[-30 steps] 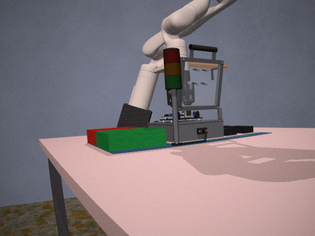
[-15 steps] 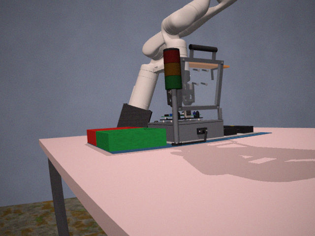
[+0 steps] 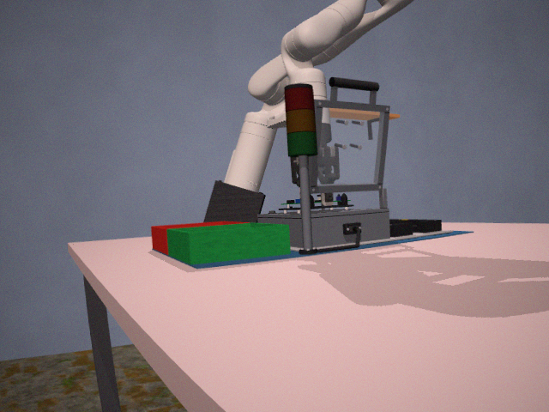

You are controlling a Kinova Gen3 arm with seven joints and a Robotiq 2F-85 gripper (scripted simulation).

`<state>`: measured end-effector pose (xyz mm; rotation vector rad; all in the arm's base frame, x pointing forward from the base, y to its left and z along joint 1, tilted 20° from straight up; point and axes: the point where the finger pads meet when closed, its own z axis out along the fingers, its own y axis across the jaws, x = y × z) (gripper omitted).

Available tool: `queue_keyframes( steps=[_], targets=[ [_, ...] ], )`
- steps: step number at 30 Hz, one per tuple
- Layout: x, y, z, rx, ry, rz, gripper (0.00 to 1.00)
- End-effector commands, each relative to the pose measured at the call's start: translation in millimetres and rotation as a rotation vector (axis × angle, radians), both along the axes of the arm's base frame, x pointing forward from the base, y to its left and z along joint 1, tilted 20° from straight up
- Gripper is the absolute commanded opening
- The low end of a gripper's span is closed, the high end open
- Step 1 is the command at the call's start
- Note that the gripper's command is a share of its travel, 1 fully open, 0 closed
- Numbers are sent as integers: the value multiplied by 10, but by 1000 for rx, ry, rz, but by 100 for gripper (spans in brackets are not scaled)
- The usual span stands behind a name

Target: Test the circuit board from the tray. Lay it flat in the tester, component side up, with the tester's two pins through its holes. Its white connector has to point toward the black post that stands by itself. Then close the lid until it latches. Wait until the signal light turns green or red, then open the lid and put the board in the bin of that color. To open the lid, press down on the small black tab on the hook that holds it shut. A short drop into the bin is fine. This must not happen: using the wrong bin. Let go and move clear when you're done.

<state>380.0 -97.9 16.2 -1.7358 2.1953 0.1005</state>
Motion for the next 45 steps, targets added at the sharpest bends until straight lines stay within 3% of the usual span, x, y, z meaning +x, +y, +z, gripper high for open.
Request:
queue_keyframes(
  steps=[1,37,38,45],
  targets=[
    [17,-13,-9,-3,-3,1,77],
    [29,-5,-43,-3,-3,2,77],
    [29,-5,-43,-3,-3,2,100],
    [28,-5,-44,-3,-3,1,100]
  ],
)
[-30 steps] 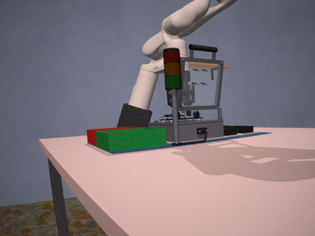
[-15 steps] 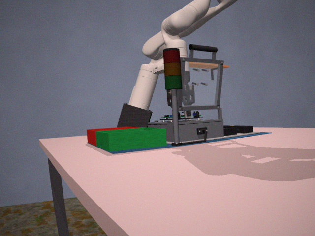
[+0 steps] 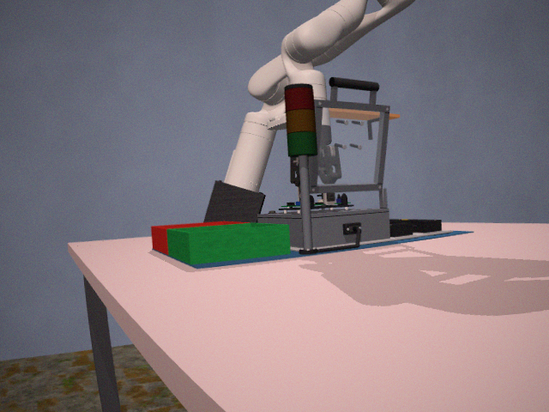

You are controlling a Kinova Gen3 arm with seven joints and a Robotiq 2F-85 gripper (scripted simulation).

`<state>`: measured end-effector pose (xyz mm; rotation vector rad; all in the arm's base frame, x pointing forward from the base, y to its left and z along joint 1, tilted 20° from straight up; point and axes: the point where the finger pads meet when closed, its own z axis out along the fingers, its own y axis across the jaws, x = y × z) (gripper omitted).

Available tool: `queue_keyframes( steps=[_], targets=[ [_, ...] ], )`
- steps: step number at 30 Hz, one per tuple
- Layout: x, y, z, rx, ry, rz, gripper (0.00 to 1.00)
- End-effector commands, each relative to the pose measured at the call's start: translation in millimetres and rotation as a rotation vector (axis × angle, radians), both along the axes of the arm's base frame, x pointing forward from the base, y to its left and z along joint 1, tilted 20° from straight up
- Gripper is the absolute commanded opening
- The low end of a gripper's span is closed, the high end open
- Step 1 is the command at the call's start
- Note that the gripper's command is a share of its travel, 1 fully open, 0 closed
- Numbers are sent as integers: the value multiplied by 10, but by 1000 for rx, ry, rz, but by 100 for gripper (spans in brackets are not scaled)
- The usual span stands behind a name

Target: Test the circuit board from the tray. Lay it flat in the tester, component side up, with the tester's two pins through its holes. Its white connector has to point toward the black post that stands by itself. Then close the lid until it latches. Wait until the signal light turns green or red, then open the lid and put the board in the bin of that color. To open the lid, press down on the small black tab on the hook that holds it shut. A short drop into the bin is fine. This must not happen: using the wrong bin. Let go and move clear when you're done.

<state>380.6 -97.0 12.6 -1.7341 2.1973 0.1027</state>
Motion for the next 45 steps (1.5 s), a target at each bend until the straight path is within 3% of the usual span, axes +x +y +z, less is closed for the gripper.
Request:
queue_keyframes(
  steps=[1,45],
  targets=[
    [22,-15,-7,-4,-5,3,100],
    [-2,-26,45,-2,0,-2,100]
  ],
)
